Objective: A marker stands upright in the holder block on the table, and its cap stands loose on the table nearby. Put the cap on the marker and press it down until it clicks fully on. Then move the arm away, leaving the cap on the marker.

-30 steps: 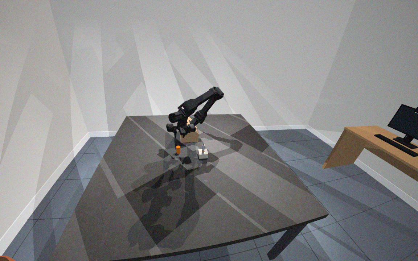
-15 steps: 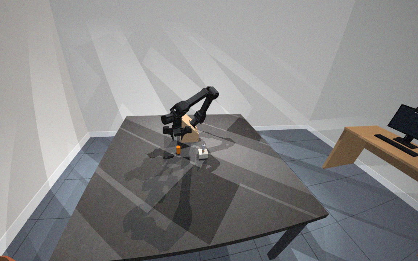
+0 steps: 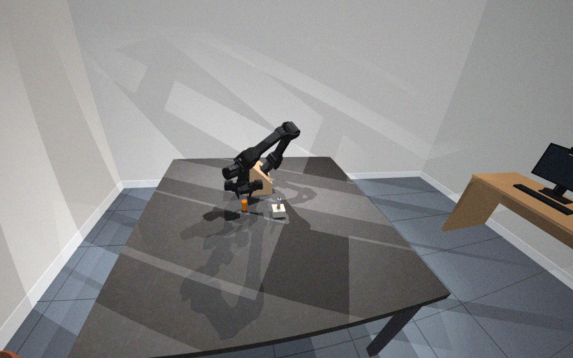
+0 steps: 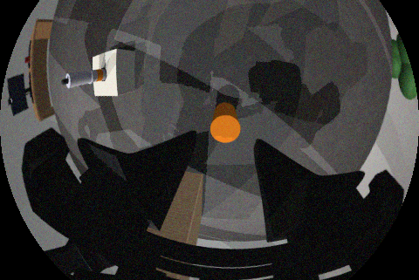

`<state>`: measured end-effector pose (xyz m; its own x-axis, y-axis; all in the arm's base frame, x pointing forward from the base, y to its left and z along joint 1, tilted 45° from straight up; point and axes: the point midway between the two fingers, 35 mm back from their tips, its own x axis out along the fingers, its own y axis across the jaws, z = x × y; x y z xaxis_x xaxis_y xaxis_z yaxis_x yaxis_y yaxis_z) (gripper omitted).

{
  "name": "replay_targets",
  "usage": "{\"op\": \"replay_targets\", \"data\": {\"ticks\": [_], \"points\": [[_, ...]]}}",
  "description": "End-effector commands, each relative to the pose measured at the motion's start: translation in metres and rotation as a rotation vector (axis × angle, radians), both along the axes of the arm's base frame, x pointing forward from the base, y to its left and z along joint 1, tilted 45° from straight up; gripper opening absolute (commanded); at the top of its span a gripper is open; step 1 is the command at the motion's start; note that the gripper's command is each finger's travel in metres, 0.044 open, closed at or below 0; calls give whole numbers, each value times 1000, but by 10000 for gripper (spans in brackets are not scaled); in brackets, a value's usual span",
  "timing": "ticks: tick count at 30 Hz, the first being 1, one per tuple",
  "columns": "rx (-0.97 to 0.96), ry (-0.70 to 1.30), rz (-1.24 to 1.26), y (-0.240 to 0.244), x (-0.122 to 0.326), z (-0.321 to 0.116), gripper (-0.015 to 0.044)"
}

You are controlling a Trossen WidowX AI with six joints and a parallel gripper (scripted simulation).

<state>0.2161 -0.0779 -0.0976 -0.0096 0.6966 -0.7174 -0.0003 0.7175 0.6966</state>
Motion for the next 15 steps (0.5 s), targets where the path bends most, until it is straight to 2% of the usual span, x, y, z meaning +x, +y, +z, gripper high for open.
{"op": "replay_targets", "data": {"ticks": [1,15], "points": [[4,1,-7,6,1,-5,246],[4,0,-6,21,2,-21,246]]}}
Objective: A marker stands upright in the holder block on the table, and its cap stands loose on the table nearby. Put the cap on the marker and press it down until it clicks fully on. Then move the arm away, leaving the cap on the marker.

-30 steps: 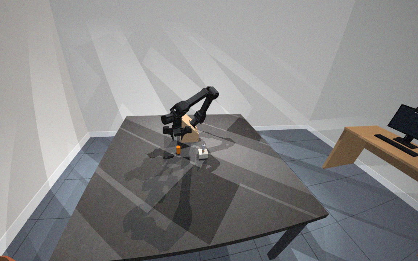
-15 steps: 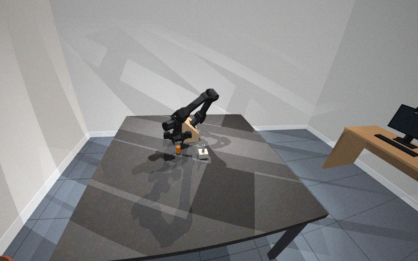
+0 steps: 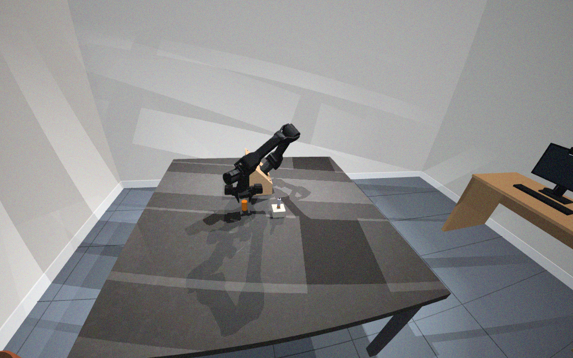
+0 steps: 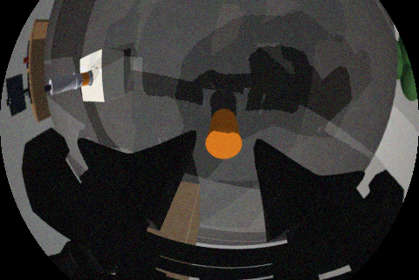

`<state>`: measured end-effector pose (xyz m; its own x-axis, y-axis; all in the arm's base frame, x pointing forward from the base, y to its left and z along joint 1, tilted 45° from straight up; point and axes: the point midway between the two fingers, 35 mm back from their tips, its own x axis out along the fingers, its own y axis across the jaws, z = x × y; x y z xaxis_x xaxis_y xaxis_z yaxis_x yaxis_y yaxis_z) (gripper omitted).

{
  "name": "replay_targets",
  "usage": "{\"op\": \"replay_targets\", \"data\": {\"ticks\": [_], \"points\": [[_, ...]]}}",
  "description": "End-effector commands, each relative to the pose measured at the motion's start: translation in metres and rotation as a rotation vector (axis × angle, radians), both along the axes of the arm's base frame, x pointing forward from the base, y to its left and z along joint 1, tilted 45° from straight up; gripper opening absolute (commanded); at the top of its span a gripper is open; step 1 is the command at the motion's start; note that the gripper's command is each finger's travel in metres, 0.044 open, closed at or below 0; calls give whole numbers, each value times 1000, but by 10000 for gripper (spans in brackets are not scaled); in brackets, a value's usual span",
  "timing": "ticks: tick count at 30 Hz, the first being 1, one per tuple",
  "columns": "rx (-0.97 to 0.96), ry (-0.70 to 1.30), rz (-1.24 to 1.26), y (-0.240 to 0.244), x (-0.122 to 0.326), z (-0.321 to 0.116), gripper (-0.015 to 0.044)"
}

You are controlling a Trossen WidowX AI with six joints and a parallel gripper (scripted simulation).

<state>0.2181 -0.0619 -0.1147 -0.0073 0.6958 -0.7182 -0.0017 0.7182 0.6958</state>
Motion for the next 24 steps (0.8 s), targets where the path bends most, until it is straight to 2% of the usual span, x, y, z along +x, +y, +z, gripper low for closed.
{"op": "replay_targets", "data": {"ticks": [1,17,21,24], "points": [[6,3,-6,7,0,-5,246],[8,3,-6,23,-1,-21,246],[8,3,-6,23,-1,-21,141],[8,3,-6,23,-1,-21,121]]}}
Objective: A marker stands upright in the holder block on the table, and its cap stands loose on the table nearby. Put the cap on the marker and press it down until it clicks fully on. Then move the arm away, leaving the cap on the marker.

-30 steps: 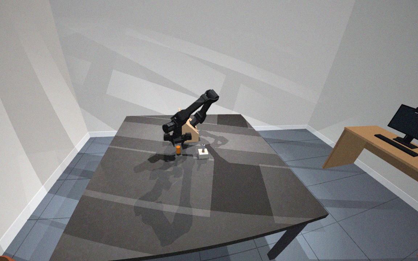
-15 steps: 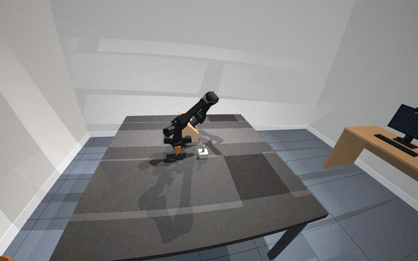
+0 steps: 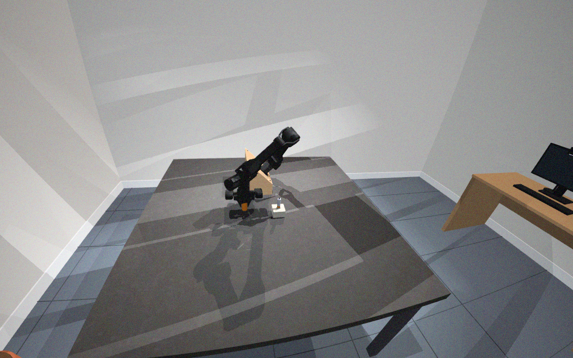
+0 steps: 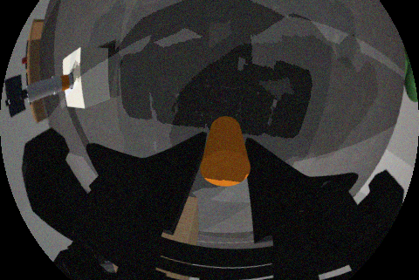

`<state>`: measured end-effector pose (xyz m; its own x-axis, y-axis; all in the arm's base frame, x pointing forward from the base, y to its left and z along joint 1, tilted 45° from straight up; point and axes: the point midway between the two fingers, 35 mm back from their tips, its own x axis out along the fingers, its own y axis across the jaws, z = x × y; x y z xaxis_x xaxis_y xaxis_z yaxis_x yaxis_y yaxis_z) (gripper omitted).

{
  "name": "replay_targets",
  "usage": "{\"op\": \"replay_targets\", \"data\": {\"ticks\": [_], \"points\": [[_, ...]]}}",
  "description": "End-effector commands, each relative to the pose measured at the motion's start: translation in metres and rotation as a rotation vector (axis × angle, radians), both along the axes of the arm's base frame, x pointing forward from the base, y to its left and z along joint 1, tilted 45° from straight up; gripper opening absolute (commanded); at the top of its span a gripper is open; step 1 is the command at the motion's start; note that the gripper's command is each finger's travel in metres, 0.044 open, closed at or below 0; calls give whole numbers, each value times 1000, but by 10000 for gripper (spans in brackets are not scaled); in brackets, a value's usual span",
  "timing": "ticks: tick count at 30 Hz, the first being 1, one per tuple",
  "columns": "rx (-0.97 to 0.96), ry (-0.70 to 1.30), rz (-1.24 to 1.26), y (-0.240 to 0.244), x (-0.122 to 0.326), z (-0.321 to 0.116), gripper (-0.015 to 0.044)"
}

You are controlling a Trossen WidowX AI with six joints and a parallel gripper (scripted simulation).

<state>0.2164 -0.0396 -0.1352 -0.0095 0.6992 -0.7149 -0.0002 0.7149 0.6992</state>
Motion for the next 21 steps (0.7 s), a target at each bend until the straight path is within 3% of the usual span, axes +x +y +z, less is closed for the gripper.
{"op": "replay_targets", "data": {"ticks": [1,6,9,21], "points": [[3,0,-6,1,0,0,114],[3,0,-6,1,1,-1,81],[2,0,-6,-3,1,2,2],[-1,1,-7,-31,2,29,0]]}}
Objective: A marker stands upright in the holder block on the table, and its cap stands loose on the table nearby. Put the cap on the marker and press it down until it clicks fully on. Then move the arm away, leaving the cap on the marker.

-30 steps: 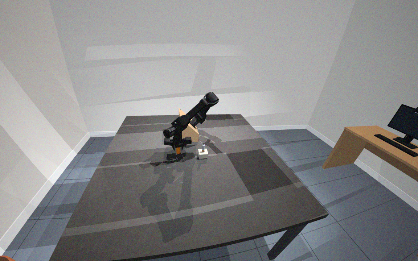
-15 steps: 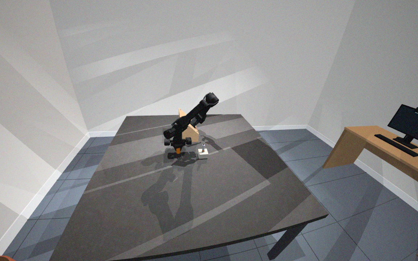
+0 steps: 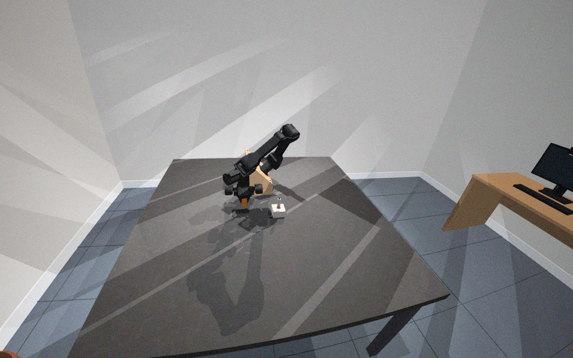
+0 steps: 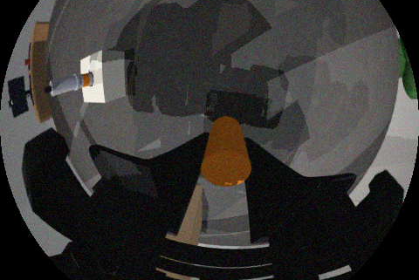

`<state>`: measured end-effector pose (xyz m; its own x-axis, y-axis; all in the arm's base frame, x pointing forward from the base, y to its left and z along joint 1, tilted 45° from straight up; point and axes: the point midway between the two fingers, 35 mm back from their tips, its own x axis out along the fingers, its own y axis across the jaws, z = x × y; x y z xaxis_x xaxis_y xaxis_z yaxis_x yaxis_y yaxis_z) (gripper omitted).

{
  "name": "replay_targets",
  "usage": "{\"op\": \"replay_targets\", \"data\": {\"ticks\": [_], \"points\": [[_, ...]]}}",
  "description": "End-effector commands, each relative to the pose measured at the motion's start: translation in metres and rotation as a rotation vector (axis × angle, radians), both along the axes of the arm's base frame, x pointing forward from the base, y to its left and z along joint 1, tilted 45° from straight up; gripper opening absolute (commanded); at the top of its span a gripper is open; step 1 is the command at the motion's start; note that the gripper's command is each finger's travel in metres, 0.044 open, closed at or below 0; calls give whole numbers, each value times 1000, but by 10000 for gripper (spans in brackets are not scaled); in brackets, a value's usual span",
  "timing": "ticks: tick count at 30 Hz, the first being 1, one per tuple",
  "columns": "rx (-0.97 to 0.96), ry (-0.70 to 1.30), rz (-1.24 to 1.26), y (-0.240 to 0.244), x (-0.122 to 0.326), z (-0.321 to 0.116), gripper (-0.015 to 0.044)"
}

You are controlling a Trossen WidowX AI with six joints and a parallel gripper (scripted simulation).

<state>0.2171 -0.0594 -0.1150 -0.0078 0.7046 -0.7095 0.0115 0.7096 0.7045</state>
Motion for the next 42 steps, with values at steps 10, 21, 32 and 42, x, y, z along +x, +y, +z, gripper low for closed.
{"op": "replay_targets", "data": {"ticks": [10,21,32,42], "points": [[-8,-6,3,-22,1,24,0],[-15,-5,1,-11,22,61,0],[-16,-6,-1,6,39,100,0],[-12,-6,0,25,49,137,0]]}}
